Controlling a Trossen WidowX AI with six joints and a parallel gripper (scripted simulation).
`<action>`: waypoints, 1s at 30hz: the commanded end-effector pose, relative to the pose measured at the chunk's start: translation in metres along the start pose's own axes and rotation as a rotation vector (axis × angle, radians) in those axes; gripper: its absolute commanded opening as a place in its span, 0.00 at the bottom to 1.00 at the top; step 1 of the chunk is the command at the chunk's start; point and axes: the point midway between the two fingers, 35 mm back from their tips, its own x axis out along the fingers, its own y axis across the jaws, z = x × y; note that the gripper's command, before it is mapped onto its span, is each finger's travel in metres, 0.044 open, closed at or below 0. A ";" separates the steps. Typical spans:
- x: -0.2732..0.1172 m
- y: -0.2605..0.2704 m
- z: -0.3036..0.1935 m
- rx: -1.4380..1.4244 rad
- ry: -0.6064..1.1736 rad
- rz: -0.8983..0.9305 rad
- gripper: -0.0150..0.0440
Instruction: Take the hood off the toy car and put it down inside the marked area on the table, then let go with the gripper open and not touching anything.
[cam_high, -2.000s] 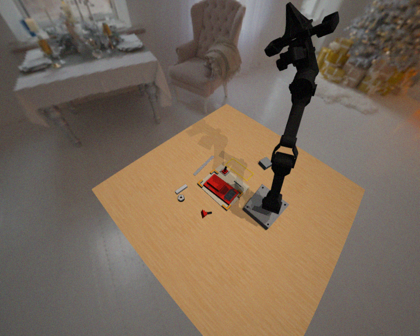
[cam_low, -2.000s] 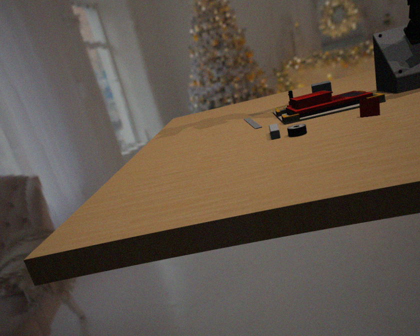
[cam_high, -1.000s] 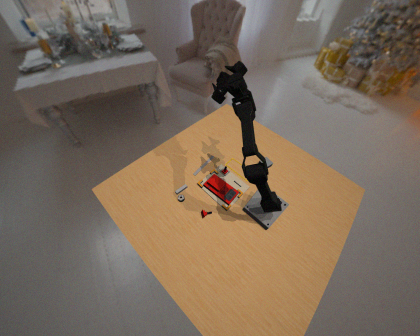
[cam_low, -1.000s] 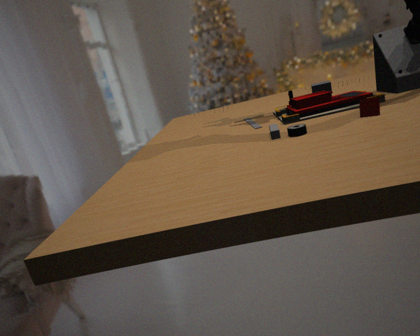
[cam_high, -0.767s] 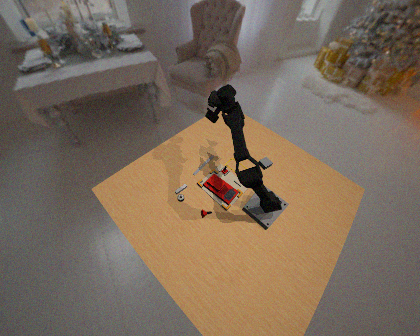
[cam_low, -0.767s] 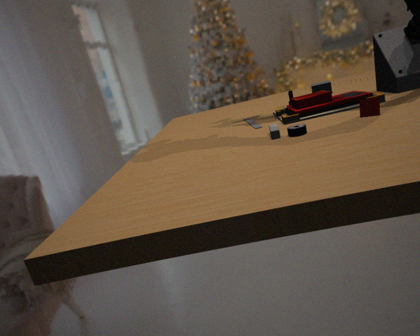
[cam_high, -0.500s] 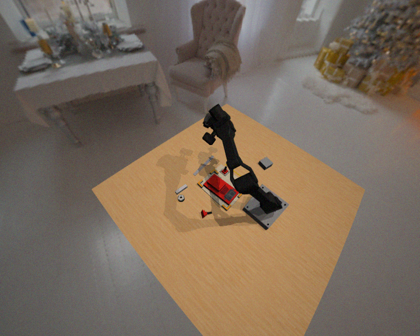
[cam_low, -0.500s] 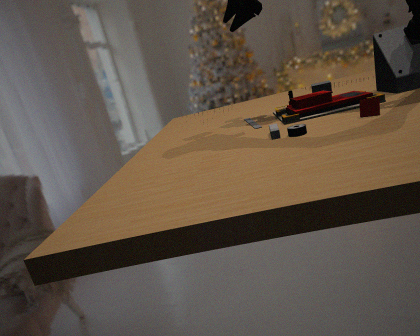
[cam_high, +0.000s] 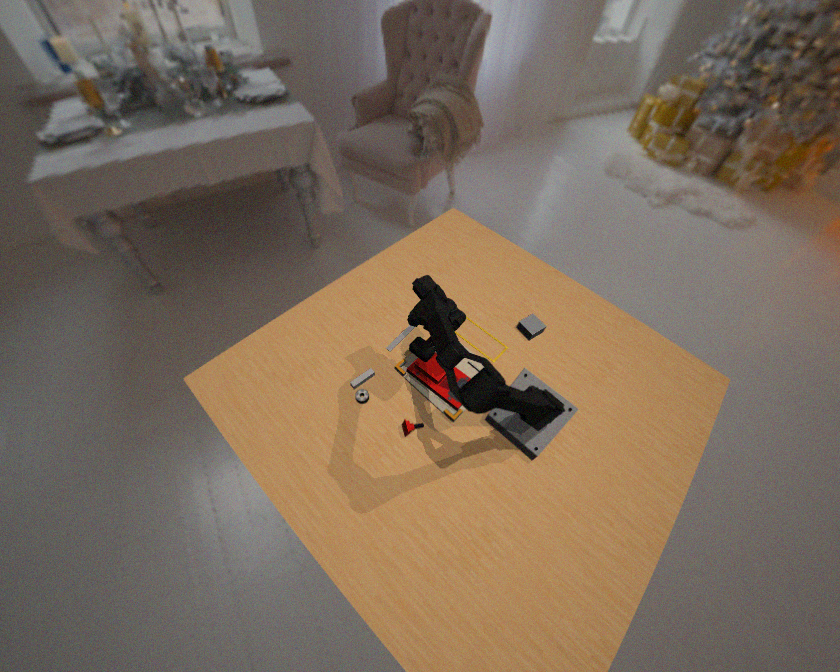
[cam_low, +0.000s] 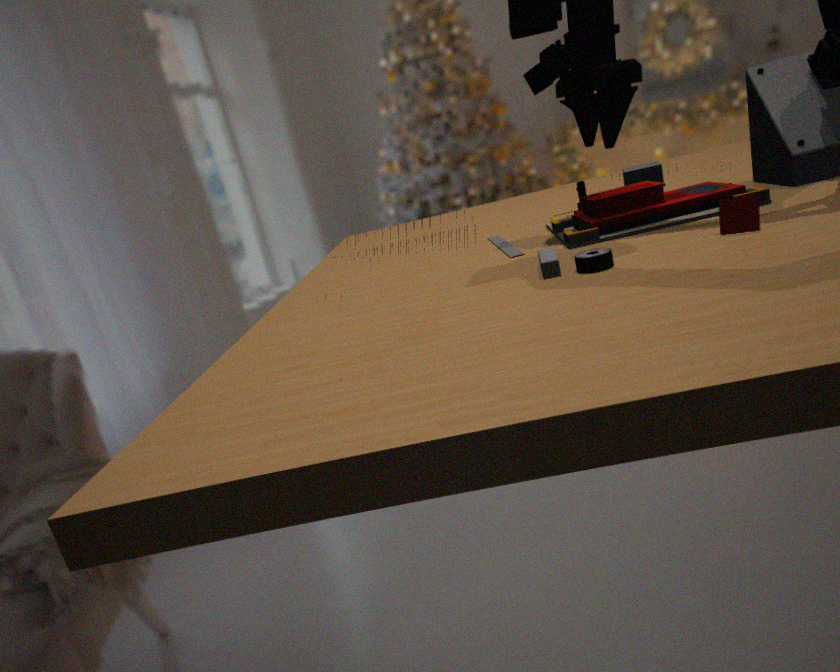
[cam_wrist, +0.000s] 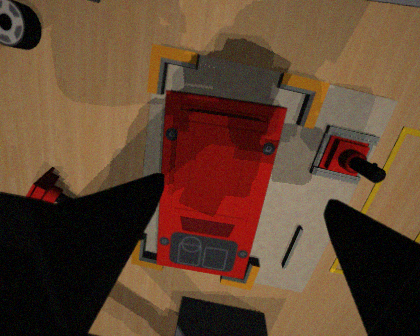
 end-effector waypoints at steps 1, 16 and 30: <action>0.006 0.014 -0.018 0.022 0.066 0.033 1.00; 0.015 0.015 -0.016 0.022 0.066 0.032 1.00; 0.029 0.016 -0.016 0.021 0.066 0.032 1.00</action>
